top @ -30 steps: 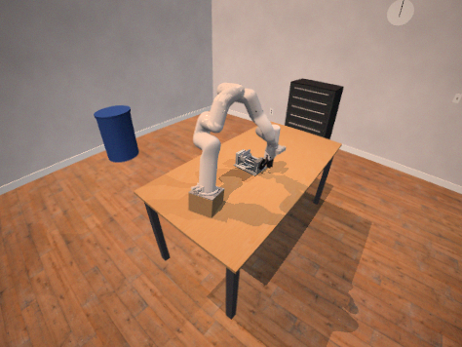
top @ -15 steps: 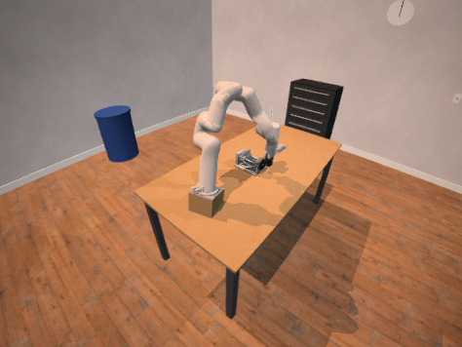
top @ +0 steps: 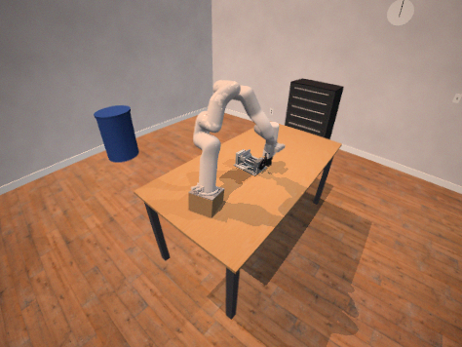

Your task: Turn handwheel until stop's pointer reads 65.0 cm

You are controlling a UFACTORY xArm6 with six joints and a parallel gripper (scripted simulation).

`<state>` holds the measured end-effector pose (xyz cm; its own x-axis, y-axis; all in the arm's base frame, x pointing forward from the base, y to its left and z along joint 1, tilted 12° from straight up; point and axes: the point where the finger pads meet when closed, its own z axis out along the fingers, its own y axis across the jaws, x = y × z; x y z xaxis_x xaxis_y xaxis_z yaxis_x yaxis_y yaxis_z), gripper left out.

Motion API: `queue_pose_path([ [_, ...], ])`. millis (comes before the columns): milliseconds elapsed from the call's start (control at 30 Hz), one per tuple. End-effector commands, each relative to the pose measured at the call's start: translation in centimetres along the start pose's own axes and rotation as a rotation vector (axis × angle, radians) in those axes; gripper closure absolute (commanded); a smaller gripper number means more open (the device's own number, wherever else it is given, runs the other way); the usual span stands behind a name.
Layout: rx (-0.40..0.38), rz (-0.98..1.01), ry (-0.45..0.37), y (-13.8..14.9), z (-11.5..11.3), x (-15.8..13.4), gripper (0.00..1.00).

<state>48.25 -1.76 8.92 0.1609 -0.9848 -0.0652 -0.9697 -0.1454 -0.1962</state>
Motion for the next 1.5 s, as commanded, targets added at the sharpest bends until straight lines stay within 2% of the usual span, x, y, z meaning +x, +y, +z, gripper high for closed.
queue_pose_path([
  [0,0.0,0.0,0.0,0.4,-0.1,0.0,0.94],
  [667,0.0,0.0,0.0,2.1,0.2,0.0,0.94],
  [1467,0.0,0.0,0.0,3.3,1.8,0.0,0.94],
])
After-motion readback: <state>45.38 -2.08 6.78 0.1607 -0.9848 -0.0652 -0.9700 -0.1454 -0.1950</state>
